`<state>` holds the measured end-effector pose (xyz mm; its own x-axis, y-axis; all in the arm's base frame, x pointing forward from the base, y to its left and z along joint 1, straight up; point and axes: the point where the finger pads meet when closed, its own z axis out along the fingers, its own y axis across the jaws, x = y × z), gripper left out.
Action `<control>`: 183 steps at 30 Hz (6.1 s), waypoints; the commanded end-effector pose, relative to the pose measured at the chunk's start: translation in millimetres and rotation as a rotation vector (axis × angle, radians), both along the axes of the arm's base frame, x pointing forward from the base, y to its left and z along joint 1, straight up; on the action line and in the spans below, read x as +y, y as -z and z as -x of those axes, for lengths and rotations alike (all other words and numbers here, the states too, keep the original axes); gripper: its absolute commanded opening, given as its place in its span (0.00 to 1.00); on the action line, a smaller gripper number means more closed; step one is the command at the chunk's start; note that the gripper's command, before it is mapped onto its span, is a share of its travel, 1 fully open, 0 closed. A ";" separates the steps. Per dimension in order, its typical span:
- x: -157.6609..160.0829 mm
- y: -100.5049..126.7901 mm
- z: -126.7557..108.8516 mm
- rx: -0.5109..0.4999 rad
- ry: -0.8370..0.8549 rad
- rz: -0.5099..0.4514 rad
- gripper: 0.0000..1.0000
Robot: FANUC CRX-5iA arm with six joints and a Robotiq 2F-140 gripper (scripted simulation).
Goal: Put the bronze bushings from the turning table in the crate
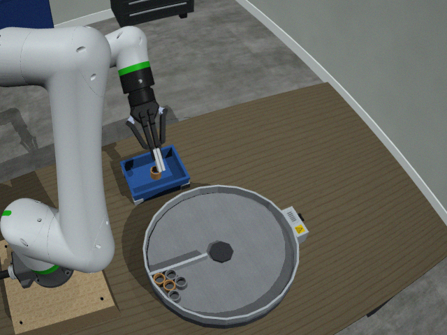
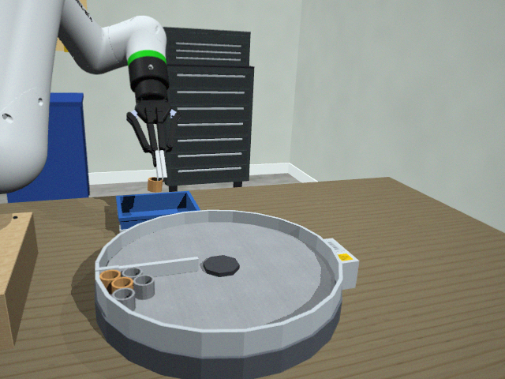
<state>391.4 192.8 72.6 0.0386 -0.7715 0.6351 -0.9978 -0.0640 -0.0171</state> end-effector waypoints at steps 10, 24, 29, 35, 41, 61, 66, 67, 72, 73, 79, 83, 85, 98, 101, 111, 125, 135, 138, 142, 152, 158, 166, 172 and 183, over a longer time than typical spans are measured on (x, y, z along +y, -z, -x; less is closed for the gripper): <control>69.1 -0.7 -7.8 0.002 0.003 0.003 0.00; 73.8 -0.7 -8.3 0.002 0.003 0.003 0.00; 73.8 -0.7 -8.3 0.002 0.003 0.003 0.00; 73.8 -0.7 -8.3 0.002 0.003 0.003 0.00; 73.8 -0.7 -8.3 0.002 0.003 0.003 0.00; 73.8 24.6 -8.5 0.002 0.003 0.003 0.00; 73.9 42.2 -8.6 0.002 0.003 0.003 0.00; 73.9 46.7 -8.6 0.002 0.003 0.003 0.00; 73.9 55.0 -8.7 0.002 0.003 0.003 0.00; 73.9 55.0 -8.7 0.002 0.003 0.003 0.00; 73.9 55.0 -8.7 0.002 0.003 0.003 0.00; 73.9 55.0 -8.7 0.002 0.003 0.003 0.00; 73.9 55.0 -8.7 0.002 0.003 0.003 0.00; 73.9 55.0 -8.7 0.002 0.003 0.003 0.00; 73.9 55.0 -8.7 0.002 0.003 0.003 0.00; 73.9 55.5 -8.7 0.002 0.003 0.003 0.00; 74.0 68.5 -8.7 0.002 0.003 0.003 0.00; 74.0 82.8 -8.9 0.002 0.003 0.003 0.00; 74.0 87.6 -8.9 0.002 0.003 0.003 0.00; 74.0 92.6 -8.9 0.002 0.003 0.003 0.00; 74.0 96.8 -9.0 0.002 0.003 0.003 0.00; 74.0 97.0 -9.0 0.002 0.003 0.003 0.00; 74.0 97.0 -9.0 0.002 0.003 0.003 0.00; 74.0 97.0 -9.0 0.002 0.003 0.003 0.00; 74.0 97.0 -9.0 0.002 0.003 0.003 0.00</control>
